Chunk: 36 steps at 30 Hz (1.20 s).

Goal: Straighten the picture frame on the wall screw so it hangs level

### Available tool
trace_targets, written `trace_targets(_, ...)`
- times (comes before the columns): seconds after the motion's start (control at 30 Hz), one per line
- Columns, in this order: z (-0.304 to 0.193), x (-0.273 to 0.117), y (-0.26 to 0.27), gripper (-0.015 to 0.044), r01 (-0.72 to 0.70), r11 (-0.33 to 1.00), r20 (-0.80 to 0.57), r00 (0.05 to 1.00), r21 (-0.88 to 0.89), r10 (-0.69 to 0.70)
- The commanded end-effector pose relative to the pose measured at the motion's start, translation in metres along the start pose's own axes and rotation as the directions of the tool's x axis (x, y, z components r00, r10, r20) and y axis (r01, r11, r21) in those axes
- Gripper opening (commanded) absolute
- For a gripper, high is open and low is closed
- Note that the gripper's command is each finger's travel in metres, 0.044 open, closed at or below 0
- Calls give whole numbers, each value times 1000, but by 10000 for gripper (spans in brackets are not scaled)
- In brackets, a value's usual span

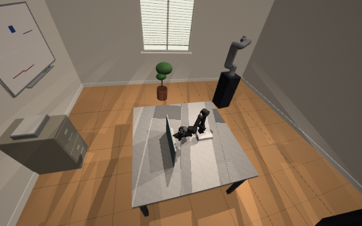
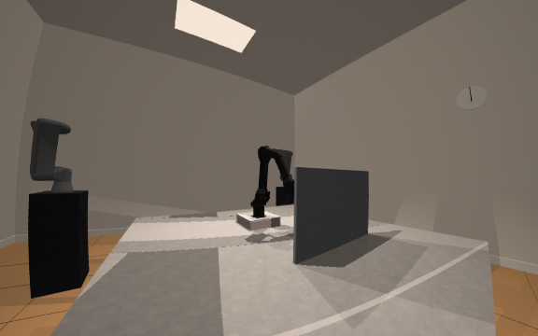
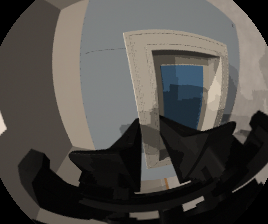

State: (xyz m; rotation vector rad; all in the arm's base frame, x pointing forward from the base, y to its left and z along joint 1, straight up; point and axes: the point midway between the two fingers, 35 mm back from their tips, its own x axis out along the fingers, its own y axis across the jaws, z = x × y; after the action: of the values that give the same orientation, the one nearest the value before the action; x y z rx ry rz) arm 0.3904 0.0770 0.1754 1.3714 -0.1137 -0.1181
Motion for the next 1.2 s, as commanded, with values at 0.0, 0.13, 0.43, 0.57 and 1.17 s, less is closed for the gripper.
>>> trace_targets(0.0,0,0,0,0,1,1000,-1,1000,9,-1)
trace_targets(0.13,0,0,0,0,1,1000,-1,1000,21,-1)
trace_targets(0.43,0,0,0,0,1,996,-1,1000,88,-1)
trace_targets(0.57,0,0,0,0,2,994,-2,1000,114,-1)
trace_targets(1.17,1,0,0,0,2,981,-2,1000,194,-2)
